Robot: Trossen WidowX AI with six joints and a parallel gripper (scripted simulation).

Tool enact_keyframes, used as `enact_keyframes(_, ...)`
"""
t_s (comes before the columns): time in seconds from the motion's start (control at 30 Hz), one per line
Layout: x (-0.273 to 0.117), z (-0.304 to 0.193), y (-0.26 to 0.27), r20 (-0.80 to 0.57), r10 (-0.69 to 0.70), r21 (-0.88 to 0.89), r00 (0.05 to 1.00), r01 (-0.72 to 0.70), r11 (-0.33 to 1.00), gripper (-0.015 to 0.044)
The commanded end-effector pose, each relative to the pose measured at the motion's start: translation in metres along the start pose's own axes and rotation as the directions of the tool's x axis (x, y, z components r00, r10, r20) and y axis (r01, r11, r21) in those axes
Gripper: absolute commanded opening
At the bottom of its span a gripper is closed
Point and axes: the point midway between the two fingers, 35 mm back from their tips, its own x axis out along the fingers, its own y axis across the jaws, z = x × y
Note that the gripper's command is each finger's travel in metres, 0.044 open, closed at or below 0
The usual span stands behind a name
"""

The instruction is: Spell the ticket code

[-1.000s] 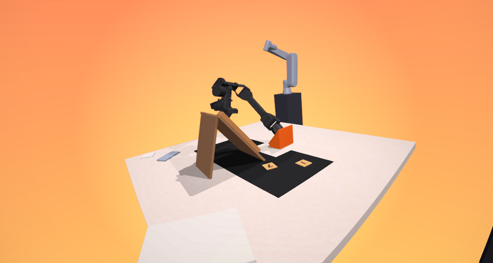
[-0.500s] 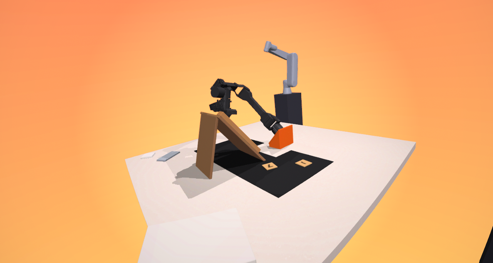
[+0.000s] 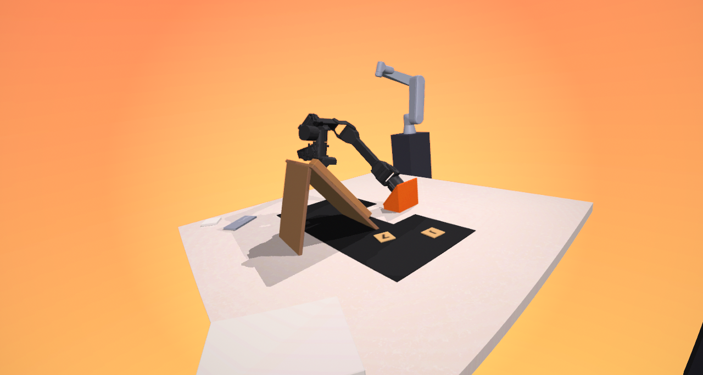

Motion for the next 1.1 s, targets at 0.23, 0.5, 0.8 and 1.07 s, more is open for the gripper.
enact_keyframes(0.23,0.0039,0.0044,-0.0005,0.002,0.001,-0.004,1.0,-0.001,1.0,0.0)
enact_keyframes(0.5,0.0068,0.0071,-0.0009,0.002,0.001,-0.004,1.0,0.0,1.0,0.0)
enact_keyframes(0.8,0.01,0.0102,-0.0014,0.002,0.0,-0.004,1.0,0.0,1.0,0.0)
enact_keyframes(1.07,0.0098,0.0094,0.0,0.002,0.0,-0.004,1.0,0.0,1.0,0.0)
